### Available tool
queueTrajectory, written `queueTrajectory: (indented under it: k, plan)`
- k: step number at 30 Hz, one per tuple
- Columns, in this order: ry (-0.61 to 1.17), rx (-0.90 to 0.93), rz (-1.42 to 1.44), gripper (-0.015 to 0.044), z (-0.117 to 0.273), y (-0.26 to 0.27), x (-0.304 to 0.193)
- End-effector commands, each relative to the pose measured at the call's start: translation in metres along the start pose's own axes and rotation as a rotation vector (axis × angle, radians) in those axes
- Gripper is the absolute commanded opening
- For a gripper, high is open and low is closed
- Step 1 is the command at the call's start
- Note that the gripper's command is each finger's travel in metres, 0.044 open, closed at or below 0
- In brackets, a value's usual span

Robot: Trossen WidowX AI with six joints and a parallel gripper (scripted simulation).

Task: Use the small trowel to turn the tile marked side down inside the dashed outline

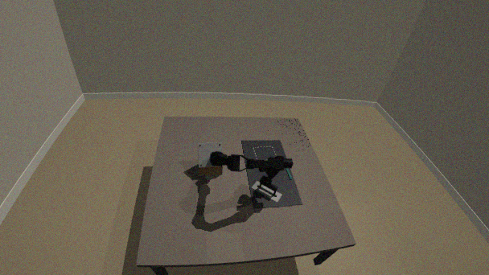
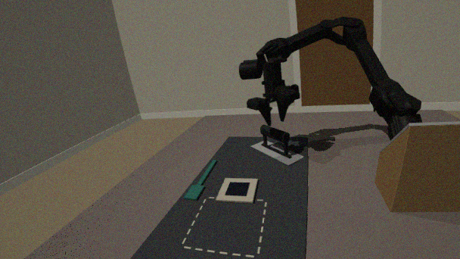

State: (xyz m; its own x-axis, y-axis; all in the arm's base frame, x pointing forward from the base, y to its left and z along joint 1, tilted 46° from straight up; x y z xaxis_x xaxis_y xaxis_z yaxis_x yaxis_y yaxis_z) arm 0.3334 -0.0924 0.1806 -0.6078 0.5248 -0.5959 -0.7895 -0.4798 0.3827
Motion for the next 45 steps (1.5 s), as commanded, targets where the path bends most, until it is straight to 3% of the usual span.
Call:
queueTrajectory:
  k: [1,32,45]
  plan:
    - [0.015,0.013,0.022,0.027,0.001,0.0,-0.003]
    - [0.017,0.014,0.022,0.027,-0.045,0.002,-0.004]
    - [0.017,0.014,0.022,0.0183,-0.045,0.002,-0.004]
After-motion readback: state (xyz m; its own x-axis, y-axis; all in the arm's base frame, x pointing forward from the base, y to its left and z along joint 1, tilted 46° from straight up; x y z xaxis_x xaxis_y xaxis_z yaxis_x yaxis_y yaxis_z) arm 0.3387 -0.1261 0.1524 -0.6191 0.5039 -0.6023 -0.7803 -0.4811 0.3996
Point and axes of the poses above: the point midway between the two fingers, 35 mm back from their tips, its own z axis back along the fingers, its own y axis across the jaws, x = y × z, the point moved 2 cm from there along z, back along the fingers, and after that the axes turned 11 degrees about -z, right-handed, at the moved point
